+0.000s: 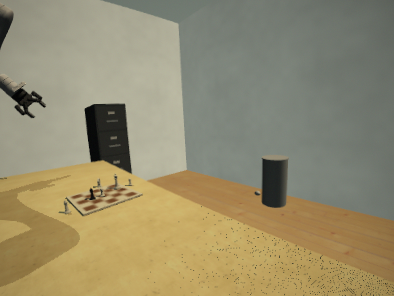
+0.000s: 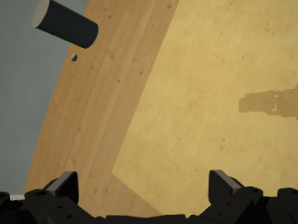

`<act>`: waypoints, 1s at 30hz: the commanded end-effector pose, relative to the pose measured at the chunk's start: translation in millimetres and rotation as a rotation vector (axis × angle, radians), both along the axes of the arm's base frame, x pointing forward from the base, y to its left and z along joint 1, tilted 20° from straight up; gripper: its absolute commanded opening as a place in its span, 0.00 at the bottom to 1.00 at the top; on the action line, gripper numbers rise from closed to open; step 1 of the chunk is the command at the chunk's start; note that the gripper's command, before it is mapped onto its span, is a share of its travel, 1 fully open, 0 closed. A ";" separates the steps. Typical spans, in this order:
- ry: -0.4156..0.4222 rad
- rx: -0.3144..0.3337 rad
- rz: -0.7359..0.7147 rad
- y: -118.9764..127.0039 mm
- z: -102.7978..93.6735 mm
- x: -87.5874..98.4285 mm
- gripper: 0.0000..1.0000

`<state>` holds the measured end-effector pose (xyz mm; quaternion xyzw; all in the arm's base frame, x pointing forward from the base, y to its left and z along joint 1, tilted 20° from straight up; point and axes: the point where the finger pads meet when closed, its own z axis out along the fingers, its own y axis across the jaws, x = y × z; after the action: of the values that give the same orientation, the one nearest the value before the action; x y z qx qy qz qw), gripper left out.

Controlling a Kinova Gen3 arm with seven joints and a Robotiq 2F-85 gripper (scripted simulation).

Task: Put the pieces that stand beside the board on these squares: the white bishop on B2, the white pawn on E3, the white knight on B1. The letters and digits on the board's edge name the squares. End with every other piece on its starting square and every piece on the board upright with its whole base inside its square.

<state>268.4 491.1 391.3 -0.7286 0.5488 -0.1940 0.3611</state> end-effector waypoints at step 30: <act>0.093 -0.112 -0.073 -12.2 -67.0 40.6 1.00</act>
<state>302.0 480.9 337.2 -0.7348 0.5736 -0.2033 0.2995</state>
